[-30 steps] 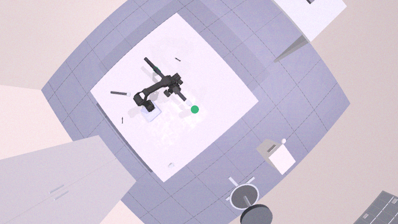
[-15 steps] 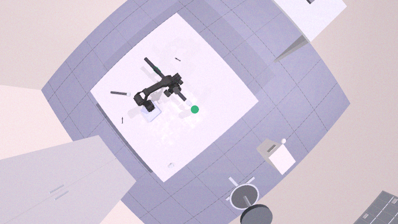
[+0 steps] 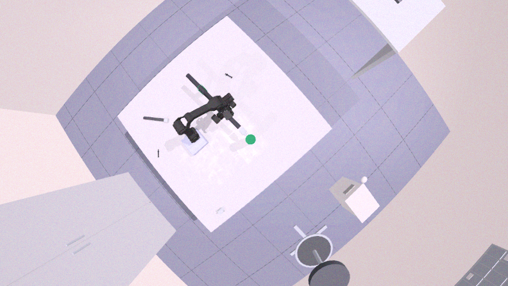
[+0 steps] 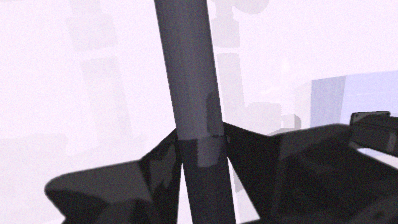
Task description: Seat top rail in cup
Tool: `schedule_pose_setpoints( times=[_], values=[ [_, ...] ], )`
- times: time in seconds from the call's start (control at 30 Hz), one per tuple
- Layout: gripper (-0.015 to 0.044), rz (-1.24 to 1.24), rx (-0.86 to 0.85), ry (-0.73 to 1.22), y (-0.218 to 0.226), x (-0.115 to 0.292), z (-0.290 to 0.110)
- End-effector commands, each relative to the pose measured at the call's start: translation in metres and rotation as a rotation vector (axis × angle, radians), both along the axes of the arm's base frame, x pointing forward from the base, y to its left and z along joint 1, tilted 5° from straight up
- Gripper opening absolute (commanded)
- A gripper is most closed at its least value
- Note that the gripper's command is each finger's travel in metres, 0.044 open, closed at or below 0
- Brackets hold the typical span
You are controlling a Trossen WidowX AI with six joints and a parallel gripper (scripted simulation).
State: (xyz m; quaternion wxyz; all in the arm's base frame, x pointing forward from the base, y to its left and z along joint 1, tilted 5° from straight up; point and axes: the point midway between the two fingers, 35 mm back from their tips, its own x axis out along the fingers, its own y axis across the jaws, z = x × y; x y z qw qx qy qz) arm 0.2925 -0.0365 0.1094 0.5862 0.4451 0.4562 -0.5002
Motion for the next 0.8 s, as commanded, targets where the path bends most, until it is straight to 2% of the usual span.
schedule_pose_setpoints(
  times=[0.0, 0.77],
  values=[
    [0.0, -0.005, -0.009, -0.016, -0.003, 0.002, 0.005],
    [0.0, -0.003, -0.005, -0.01, -0.012, 0.0, -0.001]
  ],
)
